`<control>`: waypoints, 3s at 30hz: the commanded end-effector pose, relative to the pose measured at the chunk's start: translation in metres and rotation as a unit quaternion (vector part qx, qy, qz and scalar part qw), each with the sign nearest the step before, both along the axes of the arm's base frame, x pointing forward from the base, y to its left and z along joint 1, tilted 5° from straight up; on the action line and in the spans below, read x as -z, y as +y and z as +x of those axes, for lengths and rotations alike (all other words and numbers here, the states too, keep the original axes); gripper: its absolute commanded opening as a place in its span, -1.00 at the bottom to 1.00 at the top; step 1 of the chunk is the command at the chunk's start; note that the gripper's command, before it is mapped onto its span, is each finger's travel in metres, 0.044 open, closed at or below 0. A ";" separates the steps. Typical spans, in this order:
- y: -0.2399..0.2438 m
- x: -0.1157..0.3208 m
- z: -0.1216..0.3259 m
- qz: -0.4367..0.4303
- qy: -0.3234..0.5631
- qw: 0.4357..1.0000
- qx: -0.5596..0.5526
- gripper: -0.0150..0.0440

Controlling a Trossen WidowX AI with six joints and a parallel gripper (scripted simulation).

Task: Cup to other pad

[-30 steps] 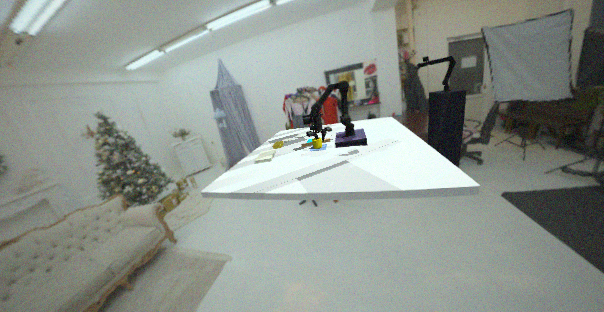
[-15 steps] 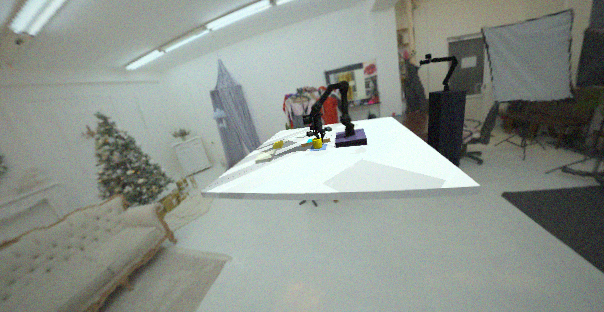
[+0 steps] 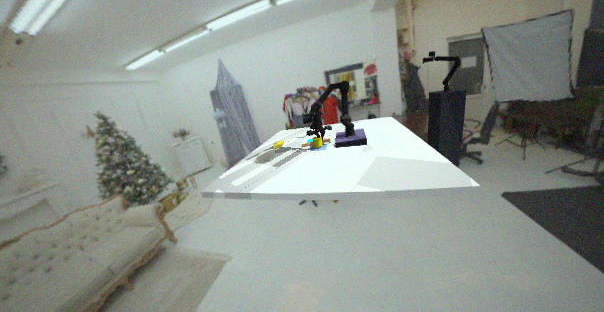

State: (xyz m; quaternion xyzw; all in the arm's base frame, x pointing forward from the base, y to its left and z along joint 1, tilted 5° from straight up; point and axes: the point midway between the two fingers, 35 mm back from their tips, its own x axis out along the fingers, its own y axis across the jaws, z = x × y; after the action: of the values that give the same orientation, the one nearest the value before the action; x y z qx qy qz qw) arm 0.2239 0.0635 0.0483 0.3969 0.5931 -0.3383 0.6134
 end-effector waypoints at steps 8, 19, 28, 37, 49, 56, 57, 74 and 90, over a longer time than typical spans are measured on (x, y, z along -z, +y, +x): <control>-0.003 -0.039 -0.003 0.003 -0.006 1.000 0.000 -0.49; -0.004 -0.036 -0.005 0.000 -0.003 1.000 0.002 -0.49; -0.004 -0.036 -0.005 0.000 -0.003 1.000 0.002 -0.49; -0.012 -0.036 -0.002 0.001 -0.003 1.000 0.002 -0.49; -0.030 -0.036 0.004 0.001 -0.005 1.000 0.001 -0.49; -0.041 -0.035 0.007 0.001 -0.005 1.000 0.001 -0.49; -0.043 -0.035 0.008 0.001 -0.005 1.000 0.001 -0.49; -0.071 -0.035 0.016 0.000 -0.006 1.000 0.001 -0.49; -0.099 -0.035 0.024 -0.001 -0.006 1.000 0.001 -0.49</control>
State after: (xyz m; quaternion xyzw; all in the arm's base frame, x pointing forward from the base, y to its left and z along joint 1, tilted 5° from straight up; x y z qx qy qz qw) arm 0.2433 -0.0295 0.0821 0.3980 0.5894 -0.3395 0.6156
